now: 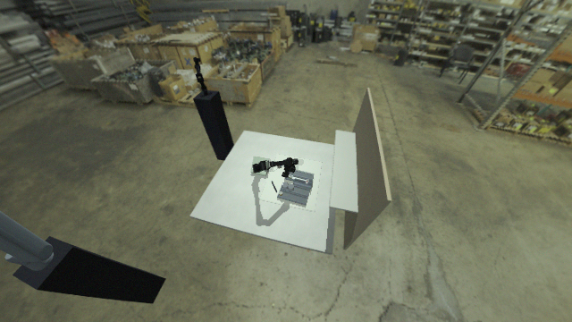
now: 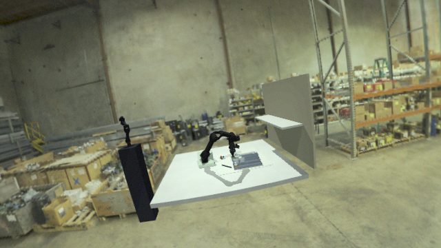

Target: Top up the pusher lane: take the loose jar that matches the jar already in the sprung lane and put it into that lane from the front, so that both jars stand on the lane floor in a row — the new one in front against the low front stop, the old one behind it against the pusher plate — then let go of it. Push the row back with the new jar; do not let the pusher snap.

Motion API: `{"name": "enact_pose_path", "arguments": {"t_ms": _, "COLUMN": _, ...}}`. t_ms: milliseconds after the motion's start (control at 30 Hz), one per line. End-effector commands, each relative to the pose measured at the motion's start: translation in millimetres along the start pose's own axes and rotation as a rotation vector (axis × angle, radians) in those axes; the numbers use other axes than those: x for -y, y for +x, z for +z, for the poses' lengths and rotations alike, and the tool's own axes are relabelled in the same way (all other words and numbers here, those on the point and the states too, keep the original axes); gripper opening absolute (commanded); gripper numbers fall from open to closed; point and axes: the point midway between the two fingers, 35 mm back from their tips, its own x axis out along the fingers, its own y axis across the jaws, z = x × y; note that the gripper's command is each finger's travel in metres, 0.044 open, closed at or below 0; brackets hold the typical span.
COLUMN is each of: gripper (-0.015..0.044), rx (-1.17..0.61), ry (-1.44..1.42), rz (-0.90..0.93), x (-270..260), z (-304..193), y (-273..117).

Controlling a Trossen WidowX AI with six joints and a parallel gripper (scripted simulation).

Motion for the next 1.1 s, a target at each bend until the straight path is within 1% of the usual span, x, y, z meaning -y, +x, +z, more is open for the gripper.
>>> {"name": "enact_pose_path", "arguments": {"t_ms": 0, "gripper": 0.0, "rx": 0.03, "ry": 0.015, "rz": 0.003, "x": 0.7, "z": 10.9, "y": -6.0}}
{"name": "enact_pose_path", "arguments": {"t_ms": 1067, "gripper": 0.0, "rx": 0.031, "ry": 0.015, "rz": 0.003, "x": 1.0, "z": 15.6, "y": -6.0}}
